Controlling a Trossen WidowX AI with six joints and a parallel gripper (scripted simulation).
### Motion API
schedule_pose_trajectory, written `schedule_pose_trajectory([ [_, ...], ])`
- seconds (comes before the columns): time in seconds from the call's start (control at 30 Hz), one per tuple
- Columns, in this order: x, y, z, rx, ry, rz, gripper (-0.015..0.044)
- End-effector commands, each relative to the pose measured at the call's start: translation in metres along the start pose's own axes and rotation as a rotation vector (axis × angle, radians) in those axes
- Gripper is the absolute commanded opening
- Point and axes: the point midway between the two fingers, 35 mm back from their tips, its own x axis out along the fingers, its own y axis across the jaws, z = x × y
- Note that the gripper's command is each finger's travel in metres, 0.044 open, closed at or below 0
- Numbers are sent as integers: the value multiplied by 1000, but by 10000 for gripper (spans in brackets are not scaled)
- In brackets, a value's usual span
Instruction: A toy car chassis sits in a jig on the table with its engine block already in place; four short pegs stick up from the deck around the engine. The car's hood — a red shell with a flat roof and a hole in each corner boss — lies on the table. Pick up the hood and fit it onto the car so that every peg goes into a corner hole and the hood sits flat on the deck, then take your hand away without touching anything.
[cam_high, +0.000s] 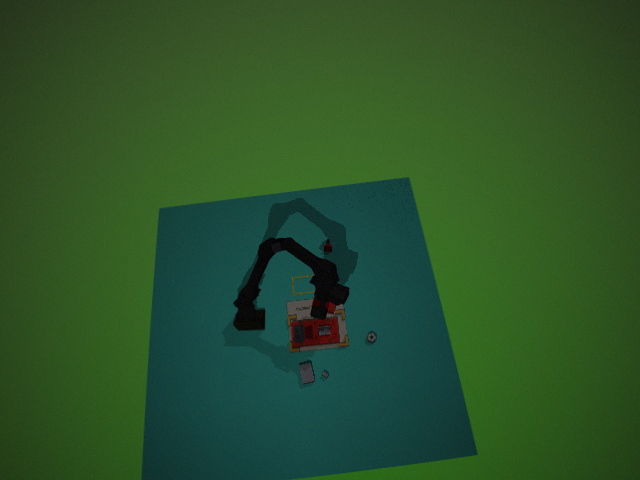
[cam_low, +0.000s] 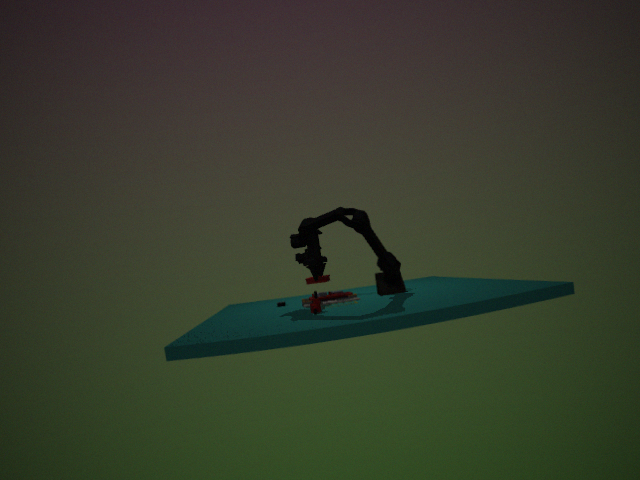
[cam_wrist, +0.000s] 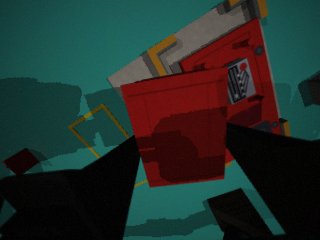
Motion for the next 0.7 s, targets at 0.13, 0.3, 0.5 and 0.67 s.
schedule_pose_trajectory([
  [0.13,-2,-38,11,-144,-8,5,0],
  [0.3,-1,-60,14,-226,-7,15,0],
  [0.5,1,-86,17,-317,-7,27,0],
  [0.67,2,-96,18,-349,-8,32,0],
])
